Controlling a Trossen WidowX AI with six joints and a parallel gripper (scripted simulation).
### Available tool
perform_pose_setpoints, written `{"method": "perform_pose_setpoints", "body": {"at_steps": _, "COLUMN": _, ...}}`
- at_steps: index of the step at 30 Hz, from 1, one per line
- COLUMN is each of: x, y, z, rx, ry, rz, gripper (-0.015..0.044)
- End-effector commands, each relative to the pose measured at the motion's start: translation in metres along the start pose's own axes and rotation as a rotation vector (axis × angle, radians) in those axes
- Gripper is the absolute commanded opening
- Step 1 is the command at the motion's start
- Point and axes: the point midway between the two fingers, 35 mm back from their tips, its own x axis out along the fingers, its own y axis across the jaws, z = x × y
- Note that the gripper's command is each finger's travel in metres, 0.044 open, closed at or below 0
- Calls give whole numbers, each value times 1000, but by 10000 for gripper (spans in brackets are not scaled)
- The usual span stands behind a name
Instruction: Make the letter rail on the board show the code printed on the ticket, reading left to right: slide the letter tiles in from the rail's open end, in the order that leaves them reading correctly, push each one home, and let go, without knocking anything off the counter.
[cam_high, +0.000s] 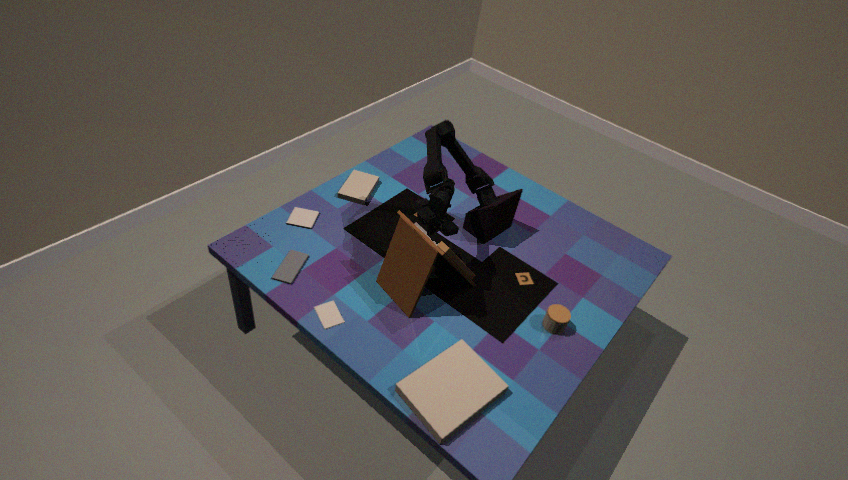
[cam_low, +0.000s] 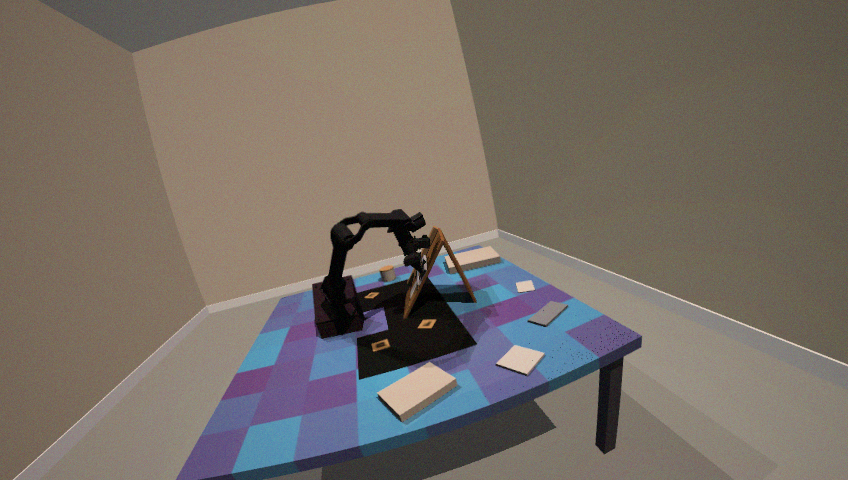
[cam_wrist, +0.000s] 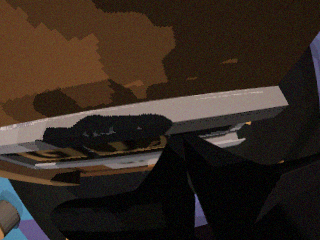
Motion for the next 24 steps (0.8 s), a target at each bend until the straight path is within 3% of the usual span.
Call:
{"method": "perform_pose_setpoints", "body": {"at_steps": 1, "x": 0, "y": 0, "z": 1, "rx": -5, "ry": -5, "rz": -2, "gripper": 0}}
{"method": "perform_pose_setpoints", "body": {"at_steps": 24, "x": -1, "y": 8, "z": 0, "rx": -5, "ry": -5, "rz": -2, "gripper": 0}}
